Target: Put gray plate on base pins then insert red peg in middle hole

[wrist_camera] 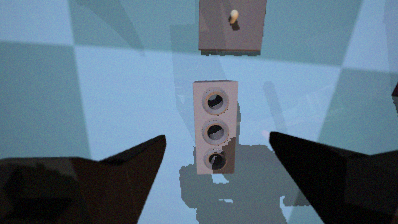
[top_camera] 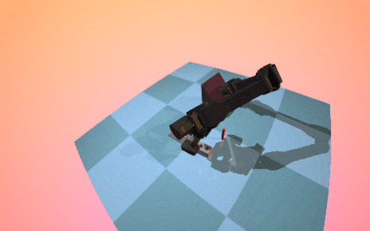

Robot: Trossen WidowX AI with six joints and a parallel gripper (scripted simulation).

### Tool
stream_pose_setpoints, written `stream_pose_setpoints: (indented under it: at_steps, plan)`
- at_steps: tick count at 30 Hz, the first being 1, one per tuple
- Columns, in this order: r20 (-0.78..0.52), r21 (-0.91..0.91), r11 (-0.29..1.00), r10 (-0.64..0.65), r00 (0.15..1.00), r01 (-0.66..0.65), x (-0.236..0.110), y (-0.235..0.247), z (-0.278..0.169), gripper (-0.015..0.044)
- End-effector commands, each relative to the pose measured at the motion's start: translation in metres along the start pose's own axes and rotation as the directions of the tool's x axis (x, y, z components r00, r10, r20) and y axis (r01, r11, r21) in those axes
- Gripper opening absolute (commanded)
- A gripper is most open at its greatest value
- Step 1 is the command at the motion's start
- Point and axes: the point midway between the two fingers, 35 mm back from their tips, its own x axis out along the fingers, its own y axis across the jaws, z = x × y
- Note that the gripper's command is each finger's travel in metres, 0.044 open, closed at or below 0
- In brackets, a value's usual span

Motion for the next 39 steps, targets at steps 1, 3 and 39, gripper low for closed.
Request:
stream_pose_setpoints:
  at_steps: [1, 3, 39]
  plan:
    - [-0.004, 0.004, 1.000, 0.002, 1.000, -0.002, 0.005, -0.001, 0.000, 0.0440]
    - [-0.003, 0.003, 1.000, 0.001, 1.000, -0.001, 0.008, -0.001, 0.000, 0.0440]
    - [-0.007, 0.006, 1.000, 0.004, 1.000, -0.004, 0.058, 0.000, -0.002, 0.0335]
